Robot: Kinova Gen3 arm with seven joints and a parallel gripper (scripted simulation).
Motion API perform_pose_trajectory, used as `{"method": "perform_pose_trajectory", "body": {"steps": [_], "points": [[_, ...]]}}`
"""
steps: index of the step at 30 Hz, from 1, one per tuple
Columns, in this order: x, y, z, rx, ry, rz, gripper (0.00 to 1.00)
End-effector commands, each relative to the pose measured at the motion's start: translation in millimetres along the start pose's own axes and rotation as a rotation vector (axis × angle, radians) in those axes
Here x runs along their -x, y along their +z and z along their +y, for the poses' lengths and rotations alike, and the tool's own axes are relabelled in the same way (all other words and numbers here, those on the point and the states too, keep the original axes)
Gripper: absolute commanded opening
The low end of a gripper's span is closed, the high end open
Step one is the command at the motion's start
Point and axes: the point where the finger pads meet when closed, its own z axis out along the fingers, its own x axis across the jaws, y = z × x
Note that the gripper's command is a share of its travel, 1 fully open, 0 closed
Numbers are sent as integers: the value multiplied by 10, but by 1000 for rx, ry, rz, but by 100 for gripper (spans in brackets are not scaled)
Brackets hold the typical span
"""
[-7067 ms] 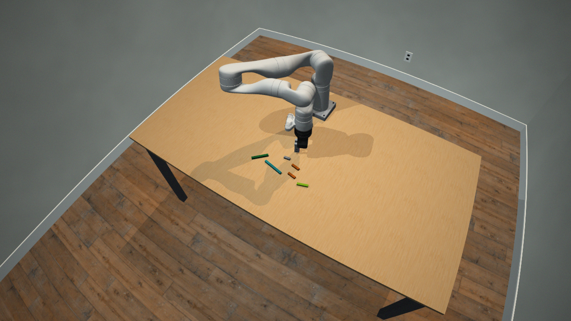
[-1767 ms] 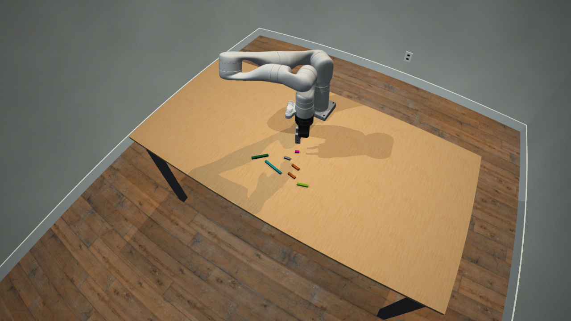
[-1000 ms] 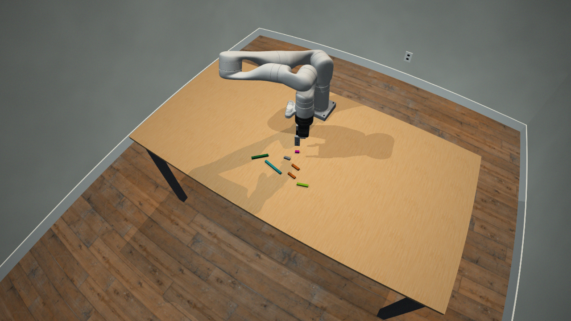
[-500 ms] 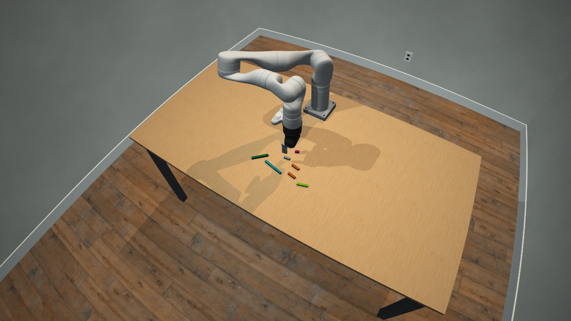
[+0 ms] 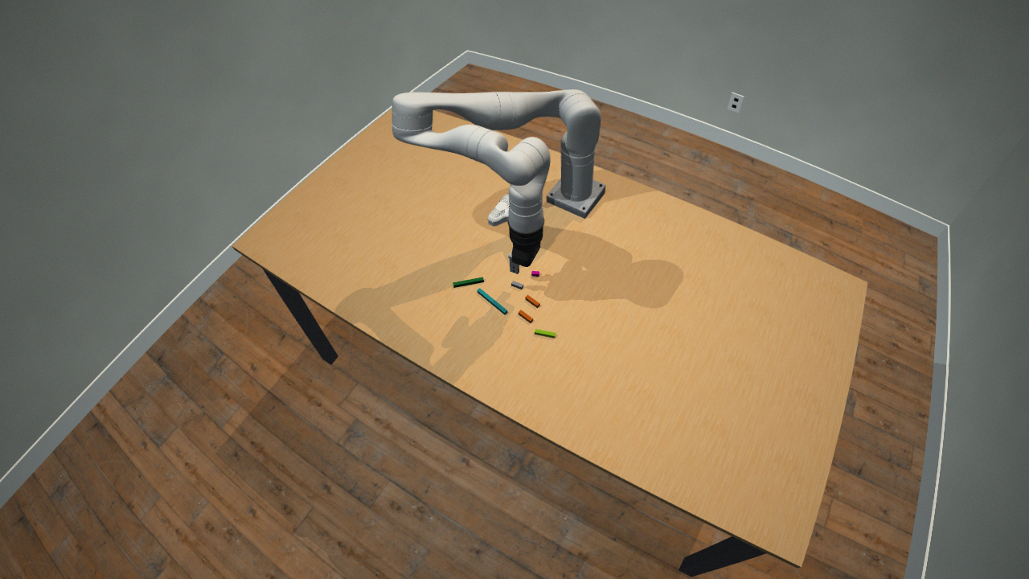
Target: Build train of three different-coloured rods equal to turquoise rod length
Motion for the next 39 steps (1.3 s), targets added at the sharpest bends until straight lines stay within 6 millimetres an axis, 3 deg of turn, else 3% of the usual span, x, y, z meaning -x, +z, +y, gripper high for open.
{"method": "perform_pose_trajectory", "body": {"steps": [1,26,39], "points": [[15,1,1,4,14,-2,54],[16,11,1,4,14,-2,54],[18,125,0,3,14,-2,54]]}}
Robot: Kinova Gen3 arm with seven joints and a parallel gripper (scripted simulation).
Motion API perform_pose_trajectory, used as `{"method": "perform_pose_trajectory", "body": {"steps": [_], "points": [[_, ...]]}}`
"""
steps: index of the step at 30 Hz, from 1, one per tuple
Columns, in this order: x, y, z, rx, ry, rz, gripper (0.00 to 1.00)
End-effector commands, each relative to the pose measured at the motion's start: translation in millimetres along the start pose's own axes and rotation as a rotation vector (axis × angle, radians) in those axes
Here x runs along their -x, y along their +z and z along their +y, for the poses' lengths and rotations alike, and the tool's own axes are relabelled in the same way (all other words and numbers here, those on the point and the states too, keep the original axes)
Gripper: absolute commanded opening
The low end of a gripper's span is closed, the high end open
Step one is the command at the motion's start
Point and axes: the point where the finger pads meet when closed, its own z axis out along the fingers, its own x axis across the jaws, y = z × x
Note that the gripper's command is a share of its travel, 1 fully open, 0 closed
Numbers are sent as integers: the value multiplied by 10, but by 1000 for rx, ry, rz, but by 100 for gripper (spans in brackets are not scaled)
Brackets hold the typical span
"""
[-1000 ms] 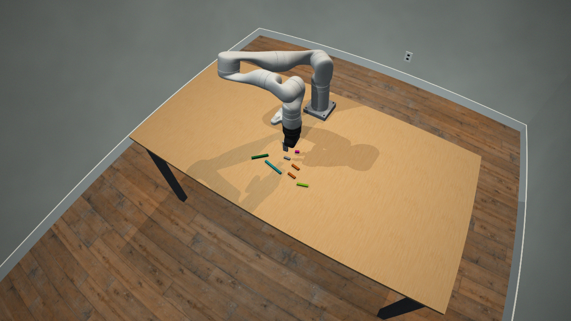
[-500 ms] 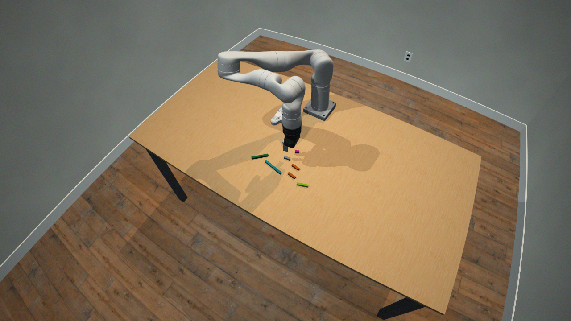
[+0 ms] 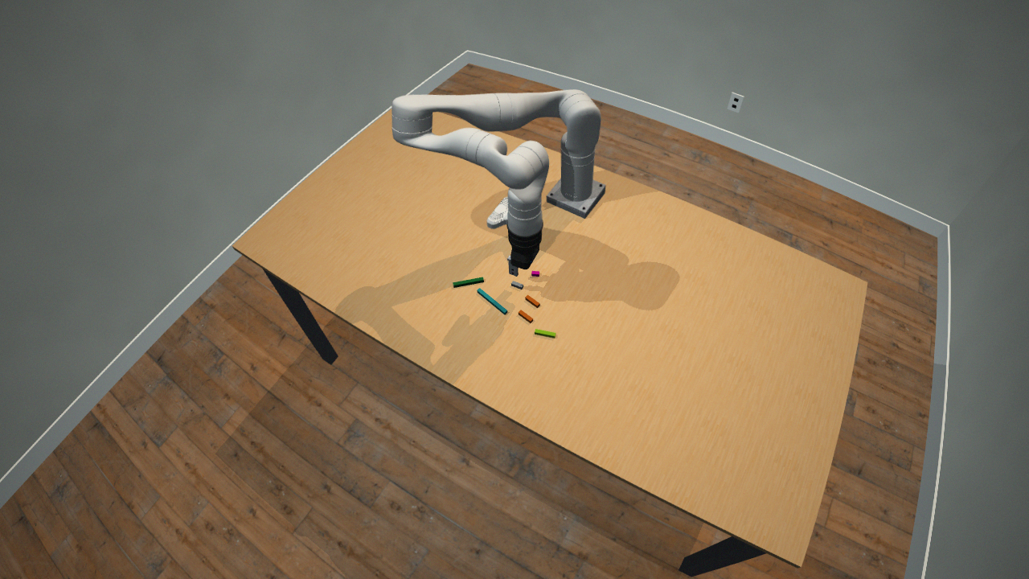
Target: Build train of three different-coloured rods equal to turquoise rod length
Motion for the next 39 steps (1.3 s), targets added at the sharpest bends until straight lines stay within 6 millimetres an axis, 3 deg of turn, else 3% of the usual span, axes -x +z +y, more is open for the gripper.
{"method": "perform_pose_trajectory", "body": {"steps": [1,18,39], "points": [[1,55,20,5,3,-2,54],[6,288,20,4,3,-3,54],[9,431,19,4,3,-3,54]]}}
